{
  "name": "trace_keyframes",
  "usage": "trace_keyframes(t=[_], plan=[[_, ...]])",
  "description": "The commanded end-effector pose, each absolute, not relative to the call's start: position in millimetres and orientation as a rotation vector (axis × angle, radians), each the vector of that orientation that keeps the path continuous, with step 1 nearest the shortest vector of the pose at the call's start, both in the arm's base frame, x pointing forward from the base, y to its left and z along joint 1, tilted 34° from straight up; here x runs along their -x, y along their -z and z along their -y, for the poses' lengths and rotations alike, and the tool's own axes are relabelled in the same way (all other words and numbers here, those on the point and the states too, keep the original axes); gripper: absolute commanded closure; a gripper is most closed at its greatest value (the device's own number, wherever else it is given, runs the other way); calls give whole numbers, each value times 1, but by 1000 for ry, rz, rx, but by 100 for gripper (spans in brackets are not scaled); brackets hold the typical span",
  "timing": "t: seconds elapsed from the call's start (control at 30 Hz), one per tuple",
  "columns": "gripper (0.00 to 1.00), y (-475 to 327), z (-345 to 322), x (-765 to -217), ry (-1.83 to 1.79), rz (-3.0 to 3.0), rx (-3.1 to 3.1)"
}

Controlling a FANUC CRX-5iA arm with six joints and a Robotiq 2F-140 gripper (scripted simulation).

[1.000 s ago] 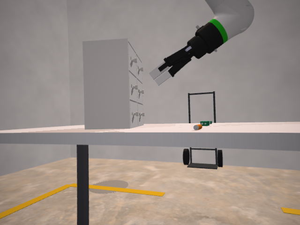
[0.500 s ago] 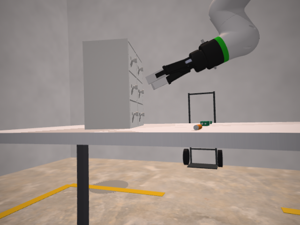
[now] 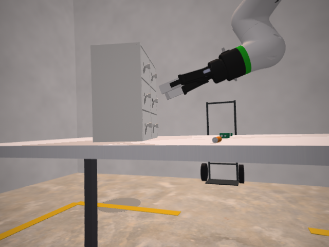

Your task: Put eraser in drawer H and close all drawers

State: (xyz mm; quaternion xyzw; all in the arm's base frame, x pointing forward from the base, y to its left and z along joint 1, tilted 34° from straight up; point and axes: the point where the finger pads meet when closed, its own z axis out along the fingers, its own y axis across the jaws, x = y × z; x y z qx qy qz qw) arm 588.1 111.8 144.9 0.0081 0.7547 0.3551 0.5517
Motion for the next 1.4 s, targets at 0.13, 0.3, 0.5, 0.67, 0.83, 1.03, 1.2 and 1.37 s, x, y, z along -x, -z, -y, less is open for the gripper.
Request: trace_keyframes(t=[0.13, 0.3, 0.5, 0.67, 0.83, 1.03, 1.2, 1.37], plan=[[0, -141, -115, -588, -840, -1785, -19], [0, -127, -124, -586, -840, -1785, -19], [0, -112, -134, -585, -840, -1785, -19], [0, -91, -148, -583, -840, -1785, -19], [0, -74, -160, -581, -840, -1785, -19], [0, -65, -166, -580, -840, -1785, -19], [0, -60, -169, -580, -840, -1785, -19], [0, -60, -170, -580, -840, -1785, -19]])
